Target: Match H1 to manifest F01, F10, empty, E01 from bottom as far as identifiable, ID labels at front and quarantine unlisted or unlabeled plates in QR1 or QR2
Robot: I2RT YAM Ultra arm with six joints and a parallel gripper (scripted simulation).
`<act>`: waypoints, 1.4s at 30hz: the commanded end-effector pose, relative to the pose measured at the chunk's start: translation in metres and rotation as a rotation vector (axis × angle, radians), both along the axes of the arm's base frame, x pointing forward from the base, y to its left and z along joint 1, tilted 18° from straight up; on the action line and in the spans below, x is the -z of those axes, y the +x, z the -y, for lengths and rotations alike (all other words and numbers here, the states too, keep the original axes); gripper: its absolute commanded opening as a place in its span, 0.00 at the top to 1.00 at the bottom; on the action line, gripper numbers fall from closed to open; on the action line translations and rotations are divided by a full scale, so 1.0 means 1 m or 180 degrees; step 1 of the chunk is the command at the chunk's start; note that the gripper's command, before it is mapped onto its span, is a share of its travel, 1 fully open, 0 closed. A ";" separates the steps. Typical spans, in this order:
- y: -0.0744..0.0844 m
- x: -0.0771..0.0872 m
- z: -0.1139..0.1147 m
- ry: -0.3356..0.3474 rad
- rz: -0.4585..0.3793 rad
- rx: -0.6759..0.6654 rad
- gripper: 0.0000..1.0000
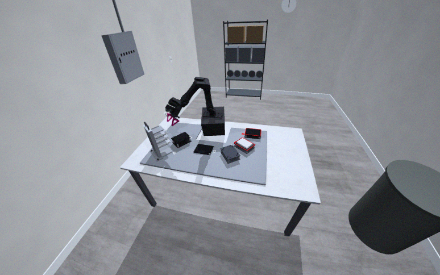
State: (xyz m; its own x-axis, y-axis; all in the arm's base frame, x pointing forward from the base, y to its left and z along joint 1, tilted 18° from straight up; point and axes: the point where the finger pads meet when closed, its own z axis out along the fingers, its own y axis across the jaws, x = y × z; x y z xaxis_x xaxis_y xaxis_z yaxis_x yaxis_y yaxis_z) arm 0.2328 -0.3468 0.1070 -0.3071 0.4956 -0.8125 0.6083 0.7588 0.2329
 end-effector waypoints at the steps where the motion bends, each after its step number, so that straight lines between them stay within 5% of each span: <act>1: 0.000 -0.005 0.003 -0.0043 0.0018 0.0009 0.00; 24: -0.020 0.001 -0.015 -0.0042 0.0015 0.0008 0.00; 42: -0.013 0.025 -0.017 -0.0041 0.0016 0.0008 0.00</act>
State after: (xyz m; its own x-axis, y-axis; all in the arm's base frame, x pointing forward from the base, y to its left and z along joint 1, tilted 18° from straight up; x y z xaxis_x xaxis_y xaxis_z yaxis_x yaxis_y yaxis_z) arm 0.2186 -0.3240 0.0743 -0.3146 0.5125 -0.7990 0.6085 0.7549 0.2446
